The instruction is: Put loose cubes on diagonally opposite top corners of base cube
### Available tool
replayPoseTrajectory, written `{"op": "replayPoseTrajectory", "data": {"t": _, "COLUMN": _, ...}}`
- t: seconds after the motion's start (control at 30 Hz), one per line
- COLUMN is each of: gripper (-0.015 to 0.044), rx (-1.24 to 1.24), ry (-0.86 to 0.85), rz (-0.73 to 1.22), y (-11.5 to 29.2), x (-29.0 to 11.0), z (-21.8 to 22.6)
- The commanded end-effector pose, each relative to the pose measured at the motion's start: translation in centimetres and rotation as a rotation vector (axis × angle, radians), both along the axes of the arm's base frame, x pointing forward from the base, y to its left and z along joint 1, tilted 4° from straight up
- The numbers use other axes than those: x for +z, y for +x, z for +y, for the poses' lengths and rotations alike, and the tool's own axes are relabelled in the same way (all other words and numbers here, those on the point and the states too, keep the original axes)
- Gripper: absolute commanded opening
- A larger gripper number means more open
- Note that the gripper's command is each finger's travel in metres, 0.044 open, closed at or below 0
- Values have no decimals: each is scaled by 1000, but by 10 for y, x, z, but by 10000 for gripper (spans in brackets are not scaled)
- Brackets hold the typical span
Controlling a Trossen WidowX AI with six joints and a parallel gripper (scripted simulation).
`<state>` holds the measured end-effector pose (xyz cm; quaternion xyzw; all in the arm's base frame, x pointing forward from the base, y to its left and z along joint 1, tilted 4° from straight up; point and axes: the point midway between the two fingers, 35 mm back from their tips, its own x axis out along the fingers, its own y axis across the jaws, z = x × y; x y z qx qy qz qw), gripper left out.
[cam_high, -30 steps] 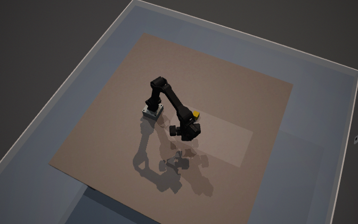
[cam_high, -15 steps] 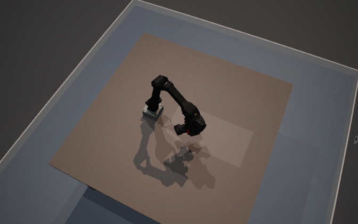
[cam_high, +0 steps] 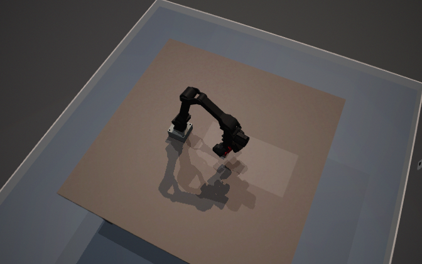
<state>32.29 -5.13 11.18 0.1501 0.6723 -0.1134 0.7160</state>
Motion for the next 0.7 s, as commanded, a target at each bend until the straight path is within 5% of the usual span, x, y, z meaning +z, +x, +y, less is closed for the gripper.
{"op": "replayPoseTrajectory", "data": {"t": 0.0, "gripper": 105, "rx": 111, "ry": -11, "rz": -7, "y": 0, "x": -1, "z": 14}}
{"op": "replayPoseTrajectory", "data": {"t": 0.67, "gripper": 105, "rx": 607, "ry": -42, "rz": -29, "y": -2, "x": -9, "z": 79}}
